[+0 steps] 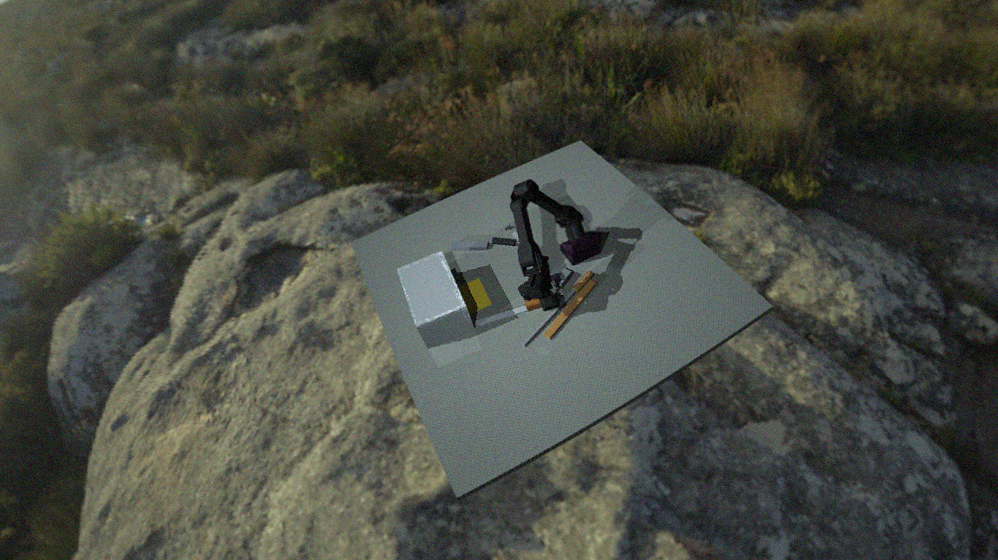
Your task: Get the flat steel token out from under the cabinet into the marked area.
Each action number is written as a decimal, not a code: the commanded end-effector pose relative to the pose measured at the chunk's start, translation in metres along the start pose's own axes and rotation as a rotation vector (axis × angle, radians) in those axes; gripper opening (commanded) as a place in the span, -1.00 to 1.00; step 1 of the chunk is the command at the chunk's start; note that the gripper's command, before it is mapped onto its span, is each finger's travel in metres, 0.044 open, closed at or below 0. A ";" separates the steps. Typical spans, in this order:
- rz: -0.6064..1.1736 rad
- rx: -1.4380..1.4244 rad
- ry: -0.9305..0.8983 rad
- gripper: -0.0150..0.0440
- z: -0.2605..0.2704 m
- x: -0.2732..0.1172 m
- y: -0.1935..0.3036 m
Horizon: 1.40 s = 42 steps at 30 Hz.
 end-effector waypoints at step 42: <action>0.002 -0.378 -0.003 -0.49 0.002 -0.002 0.001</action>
Point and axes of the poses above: the point midway between the two fingers, 35 mm back from their tips, its own x axis out along the fingers, its own z axis across the jaws, y = z × x, the point moved 4 cm from there along -x, back along the fingers, and after that the axes turned 10 degrees about -x, right-handed, at the moved point
